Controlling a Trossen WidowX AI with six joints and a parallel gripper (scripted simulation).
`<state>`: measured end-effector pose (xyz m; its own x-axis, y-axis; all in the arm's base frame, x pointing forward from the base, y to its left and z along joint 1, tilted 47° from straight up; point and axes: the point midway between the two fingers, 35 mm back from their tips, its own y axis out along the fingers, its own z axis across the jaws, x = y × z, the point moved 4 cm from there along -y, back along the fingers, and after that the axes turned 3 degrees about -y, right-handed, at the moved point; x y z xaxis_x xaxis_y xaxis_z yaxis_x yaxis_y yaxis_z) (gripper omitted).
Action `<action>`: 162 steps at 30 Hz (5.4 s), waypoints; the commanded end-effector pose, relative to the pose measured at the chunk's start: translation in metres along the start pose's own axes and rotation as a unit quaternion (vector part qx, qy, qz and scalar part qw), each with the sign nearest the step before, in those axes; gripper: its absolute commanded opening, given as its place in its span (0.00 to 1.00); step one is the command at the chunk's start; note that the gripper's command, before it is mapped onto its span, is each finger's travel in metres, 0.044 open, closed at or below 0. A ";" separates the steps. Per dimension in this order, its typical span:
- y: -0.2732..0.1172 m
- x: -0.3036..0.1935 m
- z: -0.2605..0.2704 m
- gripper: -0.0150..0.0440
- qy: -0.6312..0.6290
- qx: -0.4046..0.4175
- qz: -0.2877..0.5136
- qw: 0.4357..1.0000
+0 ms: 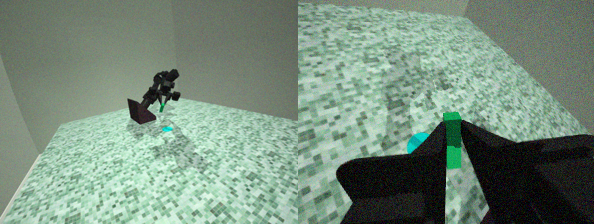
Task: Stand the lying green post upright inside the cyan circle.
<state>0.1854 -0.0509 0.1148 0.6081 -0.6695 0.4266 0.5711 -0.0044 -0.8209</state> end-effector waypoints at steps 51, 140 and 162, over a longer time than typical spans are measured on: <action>0.001 -0.011 -0.003 0.29 0.078 0.057 -0.176 0.980; 0.055 -0.067 0.030 0.29 0.152 0.050 -0.242 0.957; 0.068 -0.087 0.036 0.29 0.148 0.054 -0.254 0.954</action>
<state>0.1923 0.0325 0.0405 0.0613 -0.7814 0.6210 0.8161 -0.3189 -0.4819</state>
